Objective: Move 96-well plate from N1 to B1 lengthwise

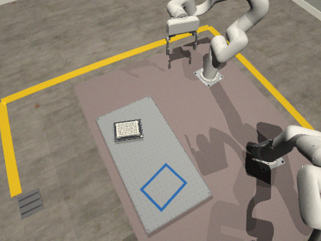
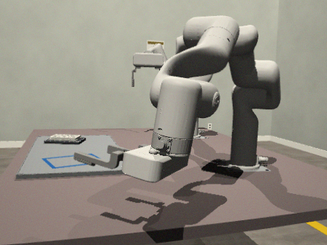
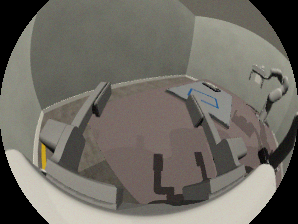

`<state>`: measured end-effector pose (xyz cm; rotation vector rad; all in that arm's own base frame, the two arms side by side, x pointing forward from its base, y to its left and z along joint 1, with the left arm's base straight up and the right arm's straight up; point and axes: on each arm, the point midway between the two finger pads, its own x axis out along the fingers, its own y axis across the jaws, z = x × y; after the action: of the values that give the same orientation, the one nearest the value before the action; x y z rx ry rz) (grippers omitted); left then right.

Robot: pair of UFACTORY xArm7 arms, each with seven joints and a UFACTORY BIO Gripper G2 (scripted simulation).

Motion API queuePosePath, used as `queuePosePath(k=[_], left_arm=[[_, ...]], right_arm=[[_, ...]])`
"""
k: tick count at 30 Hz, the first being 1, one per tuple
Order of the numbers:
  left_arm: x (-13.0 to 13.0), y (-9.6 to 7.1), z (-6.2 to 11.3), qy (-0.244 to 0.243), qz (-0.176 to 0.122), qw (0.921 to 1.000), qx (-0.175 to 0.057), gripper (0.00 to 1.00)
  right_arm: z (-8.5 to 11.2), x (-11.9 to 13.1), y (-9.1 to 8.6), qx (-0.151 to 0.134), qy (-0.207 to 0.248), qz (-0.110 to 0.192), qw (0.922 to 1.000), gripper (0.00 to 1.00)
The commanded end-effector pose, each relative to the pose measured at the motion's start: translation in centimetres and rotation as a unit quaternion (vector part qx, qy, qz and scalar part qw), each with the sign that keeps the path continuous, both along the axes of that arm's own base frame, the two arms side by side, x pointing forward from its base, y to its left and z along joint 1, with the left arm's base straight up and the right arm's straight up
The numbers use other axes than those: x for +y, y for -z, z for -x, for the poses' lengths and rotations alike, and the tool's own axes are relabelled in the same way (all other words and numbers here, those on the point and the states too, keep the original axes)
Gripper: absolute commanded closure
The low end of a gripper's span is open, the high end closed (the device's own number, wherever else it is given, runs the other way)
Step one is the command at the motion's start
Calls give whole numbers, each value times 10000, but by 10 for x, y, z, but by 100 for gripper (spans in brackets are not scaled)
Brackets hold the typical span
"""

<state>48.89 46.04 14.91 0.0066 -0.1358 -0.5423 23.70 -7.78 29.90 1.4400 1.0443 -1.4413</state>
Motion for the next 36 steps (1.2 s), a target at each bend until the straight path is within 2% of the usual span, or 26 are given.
queuePosePath(k=[1,9,11,26,28,29,36], left_arm=[[-12,-10,-16,-31,-13,10000,-16,63],[-35,-24,-40,-162,29,9999,30,63],[-35,-24,-40,-162,29,9999,30,63],[-89,-54,-80,-428,99,9990,126,63],[-89,-54,-80,-428,99,9990,126,63],[-93,-55,-83,-562,125,9982,175,63],[-118,-67,-96,-562,126,9982,175,63]], right_arm=[[0,0,-1,-11,1,10,10000,0],[0,0,-1,-11,1,10,10000,0],[0,0,-1,-11,1,10,10000,0],[0,0,-1,-11,1,10,10000,0],[0,0,-1,-11,1,10,10000,0],[0,0,-1,-11,1,10,10000,0],[0,0,-1,-11,1,10,10000,0]])
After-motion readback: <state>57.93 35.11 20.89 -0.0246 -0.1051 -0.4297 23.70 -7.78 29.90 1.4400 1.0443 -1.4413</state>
